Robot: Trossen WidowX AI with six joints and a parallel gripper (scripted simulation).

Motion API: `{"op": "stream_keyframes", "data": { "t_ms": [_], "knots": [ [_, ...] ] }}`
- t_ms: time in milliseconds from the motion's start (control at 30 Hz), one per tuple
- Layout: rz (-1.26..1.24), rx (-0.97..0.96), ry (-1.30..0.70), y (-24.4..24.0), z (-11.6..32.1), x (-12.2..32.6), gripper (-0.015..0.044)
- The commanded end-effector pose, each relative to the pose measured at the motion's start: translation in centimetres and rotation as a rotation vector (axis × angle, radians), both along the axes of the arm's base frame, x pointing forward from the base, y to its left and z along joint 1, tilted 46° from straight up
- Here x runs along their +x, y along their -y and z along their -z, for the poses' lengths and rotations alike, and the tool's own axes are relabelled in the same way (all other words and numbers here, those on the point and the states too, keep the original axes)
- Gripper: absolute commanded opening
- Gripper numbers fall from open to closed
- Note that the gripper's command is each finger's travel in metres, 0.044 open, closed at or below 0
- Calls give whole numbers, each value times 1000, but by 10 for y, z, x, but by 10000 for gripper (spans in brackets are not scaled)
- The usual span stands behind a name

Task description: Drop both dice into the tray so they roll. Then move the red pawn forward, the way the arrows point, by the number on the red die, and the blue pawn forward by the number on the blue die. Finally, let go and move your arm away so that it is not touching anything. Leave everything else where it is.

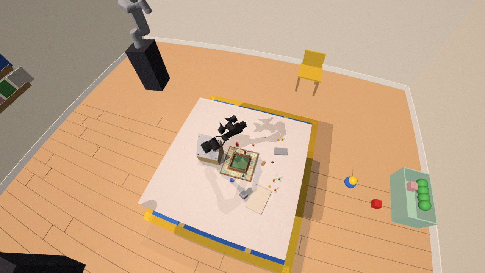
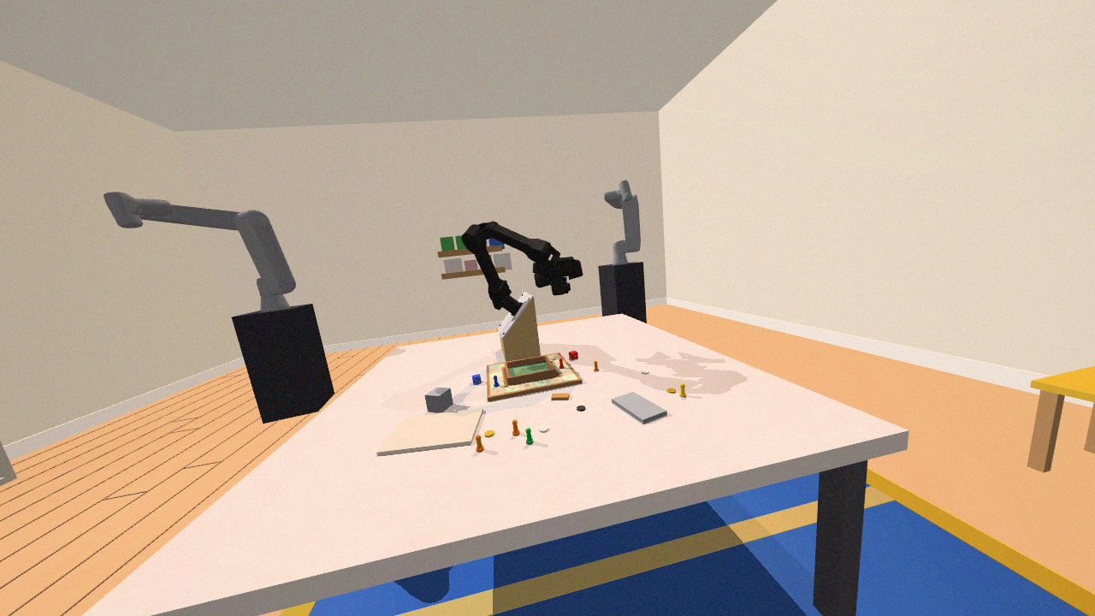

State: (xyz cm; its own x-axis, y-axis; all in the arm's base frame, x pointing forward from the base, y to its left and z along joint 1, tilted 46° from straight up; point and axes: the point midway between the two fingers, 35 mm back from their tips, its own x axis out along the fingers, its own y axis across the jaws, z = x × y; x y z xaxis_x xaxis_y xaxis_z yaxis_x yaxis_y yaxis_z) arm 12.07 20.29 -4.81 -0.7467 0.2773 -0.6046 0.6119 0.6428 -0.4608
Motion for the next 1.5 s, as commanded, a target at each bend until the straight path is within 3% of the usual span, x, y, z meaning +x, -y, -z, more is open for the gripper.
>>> {"op": "stream_keyframes", "data": {
  "t_ms": [0,233,433,1467],
  "knots": [
    [-294,-85,183,44,55,12,275],
    [-822,-264,386,118,120,47,275],
    [-1255,-452,435,170,145,81,275],
    [-1269,-459,433,201,161,80,275]
  ]
}}
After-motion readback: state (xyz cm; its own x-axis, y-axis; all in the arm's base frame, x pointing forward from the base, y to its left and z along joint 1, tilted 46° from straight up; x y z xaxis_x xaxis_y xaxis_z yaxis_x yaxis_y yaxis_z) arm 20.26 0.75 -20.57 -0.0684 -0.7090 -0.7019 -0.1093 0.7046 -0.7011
